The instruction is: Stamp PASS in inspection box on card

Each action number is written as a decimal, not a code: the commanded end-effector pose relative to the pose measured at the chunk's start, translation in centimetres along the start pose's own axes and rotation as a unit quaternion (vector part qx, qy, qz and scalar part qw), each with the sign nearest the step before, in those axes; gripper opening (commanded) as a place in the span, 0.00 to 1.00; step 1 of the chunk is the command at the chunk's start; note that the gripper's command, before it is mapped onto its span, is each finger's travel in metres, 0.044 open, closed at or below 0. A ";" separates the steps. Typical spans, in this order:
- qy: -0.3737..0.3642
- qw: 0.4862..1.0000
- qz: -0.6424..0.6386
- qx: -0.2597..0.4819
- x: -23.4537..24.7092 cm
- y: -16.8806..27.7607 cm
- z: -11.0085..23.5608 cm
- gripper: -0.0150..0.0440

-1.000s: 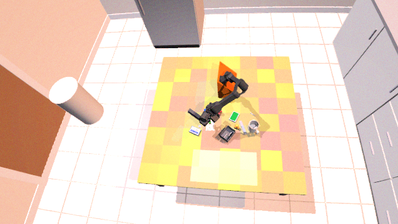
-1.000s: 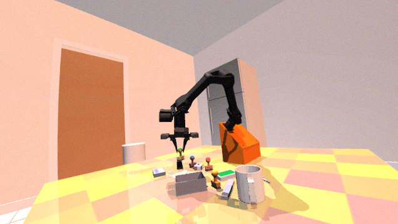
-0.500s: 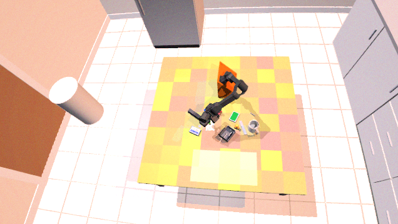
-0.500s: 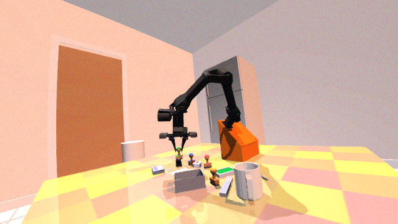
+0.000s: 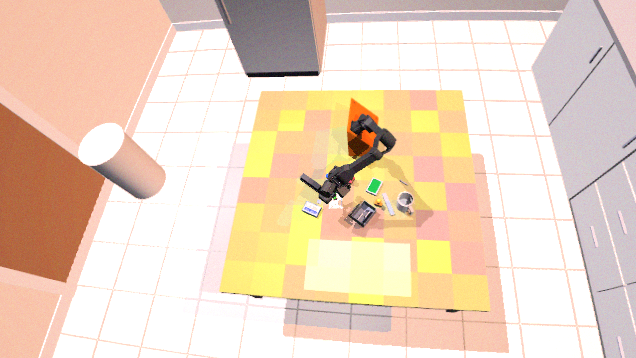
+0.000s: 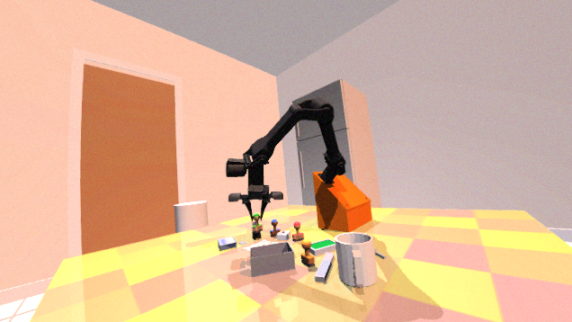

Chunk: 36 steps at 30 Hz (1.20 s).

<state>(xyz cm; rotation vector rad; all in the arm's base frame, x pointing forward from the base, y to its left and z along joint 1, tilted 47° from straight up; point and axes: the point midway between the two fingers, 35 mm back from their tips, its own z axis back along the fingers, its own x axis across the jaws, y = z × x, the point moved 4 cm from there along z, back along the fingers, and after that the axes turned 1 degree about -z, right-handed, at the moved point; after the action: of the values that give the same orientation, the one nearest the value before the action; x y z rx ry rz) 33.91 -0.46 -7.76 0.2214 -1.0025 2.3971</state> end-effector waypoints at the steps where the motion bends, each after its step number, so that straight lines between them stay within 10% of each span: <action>1: -0.002 1.000 -0.001 -0.001 0.1 0.0 -0.5 0.25; 36: -0.002 1.000 0.000 -0.003 0.3 0.0 -2.8 0.25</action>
<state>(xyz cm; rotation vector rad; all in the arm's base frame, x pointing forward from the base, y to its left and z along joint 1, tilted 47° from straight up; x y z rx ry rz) 33.89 1.28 -9.43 0.2197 -1.0078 2.3953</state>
